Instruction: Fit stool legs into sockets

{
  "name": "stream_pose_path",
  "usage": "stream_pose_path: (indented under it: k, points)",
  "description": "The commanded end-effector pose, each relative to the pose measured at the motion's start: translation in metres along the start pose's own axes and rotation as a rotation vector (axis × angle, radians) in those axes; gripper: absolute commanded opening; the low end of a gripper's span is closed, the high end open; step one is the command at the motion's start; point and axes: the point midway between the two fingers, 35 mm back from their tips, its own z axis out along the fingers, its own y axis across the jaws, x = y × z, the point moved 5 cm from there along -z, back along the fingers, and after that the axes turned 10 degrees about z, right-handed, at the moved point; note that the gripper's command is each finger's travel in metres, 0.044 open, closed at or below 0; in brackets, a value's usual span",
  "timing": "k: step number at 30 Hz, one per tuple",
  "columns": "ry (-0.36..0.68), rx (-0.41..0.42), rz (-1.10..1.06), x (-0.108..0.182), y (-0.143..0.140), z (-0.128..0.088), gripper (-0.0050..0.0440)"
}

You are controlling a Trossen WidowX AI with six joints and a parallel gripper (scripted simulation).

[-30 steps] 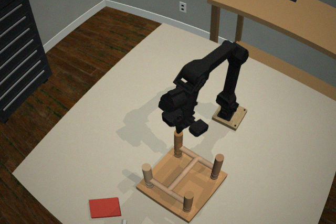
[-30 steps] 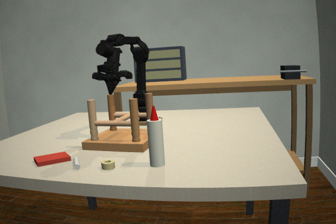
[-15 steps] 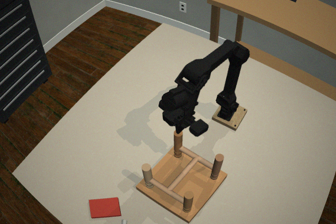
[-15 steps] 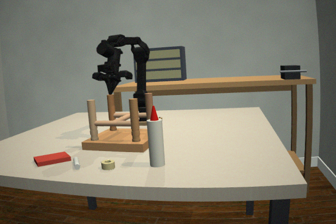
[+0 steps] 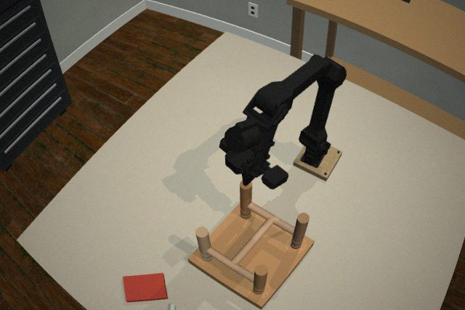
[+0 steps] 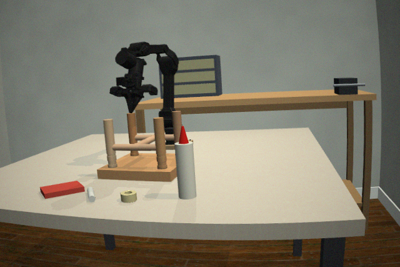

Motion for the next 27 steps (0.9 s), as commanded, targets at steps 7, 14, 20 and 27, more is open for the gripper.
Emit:
stream_pose_path:
  k: [7, 14, 20, 27]
  points:
    - [0.072, 0.009, -0.004, 0.0076, -0.0007, 0.0224, 0.0000]
    - [0.072, 0.009, -0.004, 0.0078, -0.0008, 0.0232, 0.0000]
    - [0.072, 0.009, -0.004, 0.0081, -0.0008, 0.0239, 0.0000]
    - [0.072, 0.009, -0.004, 0.0083, -0.0009, 0.0246, 0.0000]
